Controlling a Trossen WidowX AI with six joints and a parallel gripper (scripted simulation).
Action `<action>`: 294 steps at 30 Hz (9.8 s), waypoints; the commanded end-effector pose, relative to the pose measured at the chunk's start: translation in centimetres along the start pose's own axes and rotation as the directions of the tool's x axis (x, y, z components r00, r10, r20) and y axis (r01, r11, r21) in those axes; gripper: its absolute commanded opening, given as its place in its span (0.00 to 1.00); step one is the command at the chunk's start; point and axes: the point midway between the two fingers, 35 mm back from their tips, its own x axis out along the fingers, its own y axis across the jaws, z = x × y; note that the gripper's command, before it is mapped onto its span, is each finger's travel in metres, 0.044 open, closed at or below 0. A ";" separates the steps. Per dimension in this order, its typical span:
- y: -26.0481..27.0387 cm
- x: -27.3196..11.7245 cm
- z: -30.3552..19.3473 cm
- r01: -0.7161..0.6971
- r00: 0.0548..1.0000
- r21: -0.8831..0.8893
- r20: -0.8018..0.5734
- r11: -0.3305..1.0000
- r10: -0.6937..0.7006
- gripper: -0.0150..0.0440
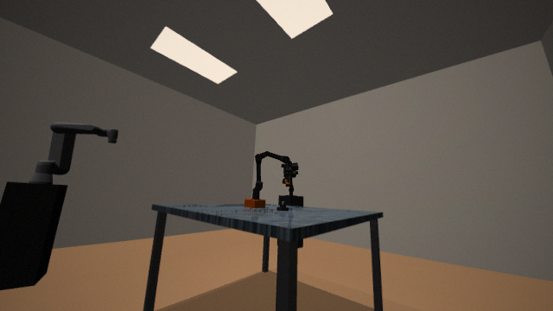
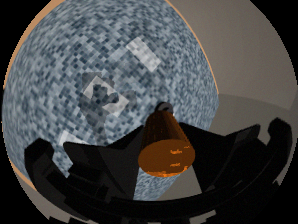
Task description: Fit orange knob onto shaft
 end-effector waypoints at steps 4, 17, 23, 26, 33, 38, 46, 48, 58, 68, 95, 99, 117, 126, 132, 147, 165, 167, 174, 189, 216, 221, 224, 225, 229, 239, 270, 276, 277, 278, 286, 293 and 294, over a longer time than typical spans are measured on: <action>0.2 1.3 0.0 -0.149 0.989 -0.001 0.004 0.989 0.149 0.25; 0.9 4.1 0.0 -0.437 0.899 -0.003 0.003 0.899 0.437 0.25; 1.2 5.3 0.1 -0.500 0.866 -0.003 0.003 0.866 0.500 0.25; 1.8 6.4 0.3 -0.502 0.865 -0.003 0.003 0.865 0.502 0.25; 3.6 10.1 1.0 -0.510 0.860 -0.003 0.003 0.860 0.510 0.25; 5.0 12.6 1.3 -0.516 0.857 -0.003 0.003 0.857 0.516 0.25; 6.9 16.1 1.5 -0.524 0.852 -0.003 0.003 0.852 0.524 0.25; 7.2 16.7 1.6 -0.525 0.851 -0.003 0.003 0.851 0.525 0.25; 7.2 16.9 1.6 -0.525 0.851 -0.001 0.000 0.851 0.525 0.43; 7.2 16.9 1.6 -0.525 0.851 -0.001 0.000 0.851 0.525 0.66; 3.0 10.2 1.4 -0.526 0.851 -0.003 0.004 0.851 0.526 1.00; 3.8 11.4 1.4 -0.526 0.851 -0.003 0.004 0.851 0.526 1.00; 4.9 13.4 1.6 -0.526 0.851 -0.005 0.004 0.851 0.526 1.00; 5.7 14.7 1.6 -0.526 0.851 -0.005 0.004 0.851 0.526 1.00; 6.2 15.5 1.5 -0.526 0.851 -0.004 0.003 0.851 0.526 1.00; 7.3 17.1 1.4 -0.526 0.851 -0.003 0.003 0.851 0.526 0.96; 7.2 17.0 1.4 -0.526 0.851 -0.003 0.003 0.851 0.526 0.35; 6.9 16.6 1.6 -0.526 0.851 -0.003 0.003 0.851 0.526 0.26; 5.6 14.9 1.9 -0.525 0.851 -0.003 0.004 0.851 0.525 0.25; 3.1 11.2 2.3 -0.525 0.851 -0.003 0.005 0.851 0.525 0.25; -0.7 5.7 1.9 -0.525 0.851 -0.003 0.004 0.851 0.525 0.25; -1.6 6.8 1.5 -0.524 0.852 -0.003 0.004 0.852 0.524 0.25; -2.2 7.5 1.2 -0.523 0.852 -0.004 0.003 0.852 0.523 0.25; -2.4 7.7 1.1 -0.523 0.852 -0.004 0.003 0.852 0.523 0.25; -3.1 8.6 0.7 -0.522 0.853 -0.004 0.002 0.853 0.522 0.25; -4.9 10.8 -0.6 -0.520 0.854 -0.004 0.001 0.854 0.520 0.25; -9.8 17.2 -6.2 -0.512 0.859 -0.004 -0.005 0.859 0.512 0.25; -9.8 17.2 -6.3 -0.511 0.859 0.062 -0.005 0.857 0.512 0.25; -9.8 17.2 -6.3 -0.510 0.859 0.086 -0.005 0.856 0.512 0.25; -9.9 17.2 -6.3 -0.508 0.859 0.112 -0.005 0.854 0.512 0.25; -10.0 17.3 -6.1 -0.479 0.859 0.344 -0.005 0.808 0.512 0.25; -10.0 17.3 -6.0 -0.433 0.859 0.527 -0.005 0.731 0.512 0.25; -10.0 17.3 -6.1 -0.425 0.859 0.552 -0.005 0.718 0.512 0.25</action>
